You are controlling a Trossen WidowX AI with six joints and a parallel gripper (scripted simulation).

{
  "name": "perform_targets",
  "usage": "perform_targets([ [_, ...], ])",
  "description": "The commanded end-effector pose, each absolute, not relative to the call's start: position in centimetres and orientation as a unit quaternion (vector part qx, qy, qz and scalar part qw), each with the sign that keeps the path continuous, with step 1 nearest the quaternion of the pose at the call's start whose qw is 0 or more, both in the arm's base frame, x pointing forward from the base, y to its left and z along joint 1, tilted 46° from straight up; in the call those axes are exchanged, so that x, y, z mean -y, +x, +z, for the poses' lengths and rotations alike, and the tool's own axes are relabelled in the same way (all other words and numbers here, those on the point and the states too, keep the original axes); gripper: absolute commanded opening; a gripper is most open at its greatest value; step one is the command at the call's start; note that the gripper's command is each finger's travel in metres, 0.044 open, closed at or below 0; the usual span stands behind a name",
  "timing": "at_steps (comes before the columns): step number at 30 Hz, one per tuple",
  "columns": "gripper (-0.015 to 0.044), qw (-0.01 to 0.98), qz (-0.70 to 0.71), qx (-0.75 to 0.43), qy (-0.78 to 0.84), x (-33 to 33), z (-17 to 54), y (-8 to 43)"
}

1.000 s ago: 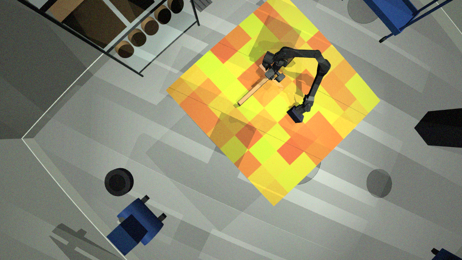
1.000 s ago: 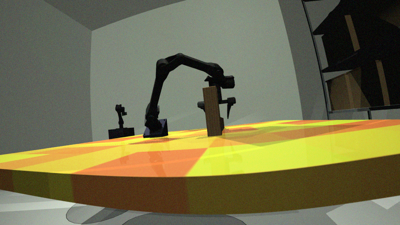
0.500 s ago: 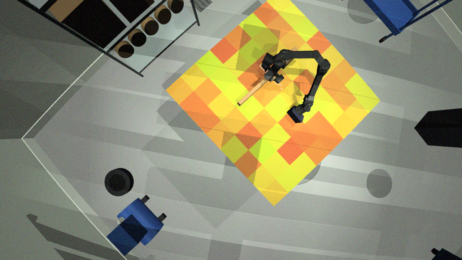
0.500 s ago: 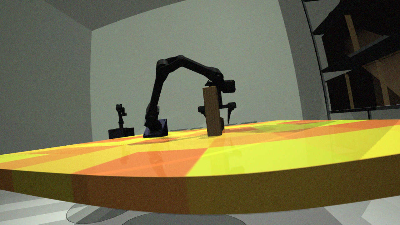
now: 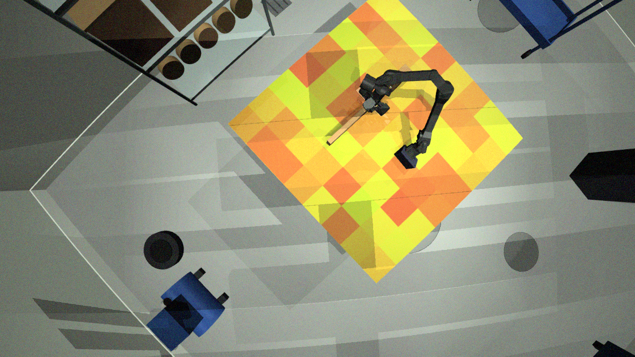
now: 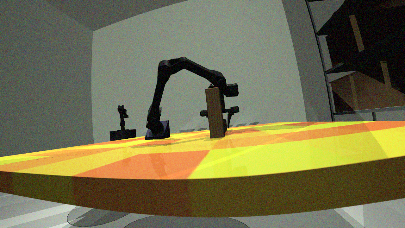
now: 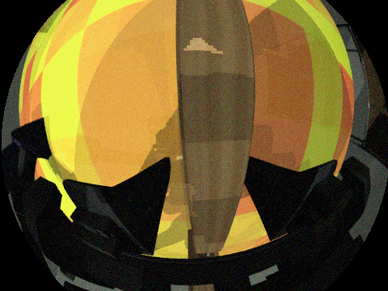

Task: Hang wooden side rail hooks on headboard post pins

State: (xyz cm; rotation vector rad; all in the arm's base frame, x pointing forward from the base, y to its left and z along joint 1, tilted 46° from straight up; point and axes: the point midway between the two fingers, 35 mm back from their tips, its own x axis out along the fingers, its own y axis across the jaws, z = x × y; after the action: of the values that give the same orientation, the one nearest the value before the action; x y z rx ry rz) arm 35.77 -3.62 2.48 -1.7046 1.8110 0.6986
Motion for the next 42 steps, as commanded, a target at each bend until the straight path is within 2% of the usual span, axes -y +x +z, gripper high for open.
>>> perform_targets([
  [1, 0.0204, 0.273, 0.26, -0.673, -0.636, 3.67, 2.5, 35.8],
  [4, 0.0125, 0.273, 0.26, -0.673, -0.636, 3.67, 2.5, 35.8],
  [10, 0.0085, 0.273, 0.26, -0.673, -0.636, 3.67, 2.5, 35.8],
  [13, 0.0006, 0.273, 0.26, -0.673, -0.636, 3.67, 2.5, 35.8],
  [14, 0.0, 0.273, 0.26, -0.673, -0.636, 3.67, 2.5, 35.8],
  [42, 0.0, 0.277, 0.259, -0.672, -0.636, 3.65, 2.49, 35.53],
])
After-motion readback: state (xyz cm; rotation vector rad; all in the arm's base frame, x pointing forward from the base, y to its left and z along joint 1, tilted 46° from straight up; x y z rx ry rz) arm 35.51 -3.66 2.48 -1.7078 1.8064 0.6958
